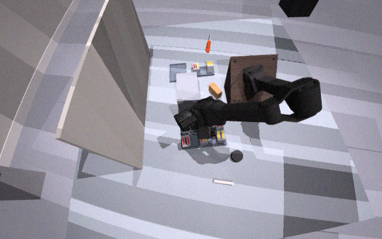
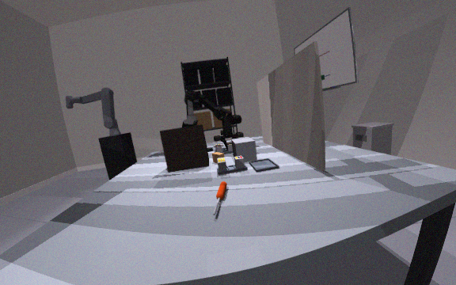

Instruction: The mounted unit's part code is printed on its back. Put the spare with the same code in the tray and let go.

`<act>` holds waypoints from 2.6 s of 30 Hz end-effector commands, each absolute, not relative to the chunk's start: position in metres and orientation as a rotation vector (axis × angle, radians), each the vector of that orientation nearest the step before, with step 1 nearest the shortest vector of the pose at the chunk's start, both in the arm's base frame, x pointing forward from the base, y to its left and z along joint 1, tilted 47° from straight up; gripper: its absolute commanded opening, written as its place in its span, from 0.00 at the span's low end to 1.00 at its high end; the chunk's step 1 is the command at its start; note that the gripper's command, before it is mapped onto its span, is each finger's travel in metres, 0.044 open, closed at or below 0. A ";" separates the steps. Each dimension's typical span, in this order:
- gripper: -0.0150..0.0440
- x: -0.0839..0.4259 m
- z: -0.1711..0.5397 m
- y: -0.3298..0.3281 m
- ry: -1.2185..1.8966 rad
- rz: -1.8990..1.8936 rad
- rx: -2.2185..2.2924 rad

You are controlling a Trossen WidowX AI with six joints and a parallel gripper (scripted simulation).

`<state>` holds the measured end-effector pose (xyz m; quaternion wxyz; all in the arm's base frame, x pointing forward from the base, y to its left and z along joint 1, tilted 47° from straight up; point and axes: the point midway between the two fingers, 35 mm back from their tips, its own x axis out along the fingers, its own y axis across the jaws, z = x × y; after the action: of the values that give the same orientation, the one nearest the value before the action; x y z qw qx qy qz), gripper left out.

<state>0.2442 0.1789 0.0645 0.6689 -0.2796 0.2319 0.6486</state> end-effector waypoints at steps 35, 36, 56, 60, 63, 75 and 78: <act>0.25 0.242 0.121 0.110 0.547 1.458 -0.629; 0.25 0.242 0.125 0.106 0.547 1.458 -0.631; 0.25 0.249 0.157 0.052 0.560 1.444 -0.624; 0.25 0.262 0.149 0.038 0.579 1.432 -0.620; 0.25 0.271 0.143 0.029 0.581 1.430 -0.624; 0.25 0.305 0.114 -0.011 0.588 1.428 -0.638; 0.25 0.312 0.106 -0.022 0.589 1.428 -0.641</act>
<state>0.3045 -0.0109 0.1156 0.6719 -0.2822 0.2604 0.6333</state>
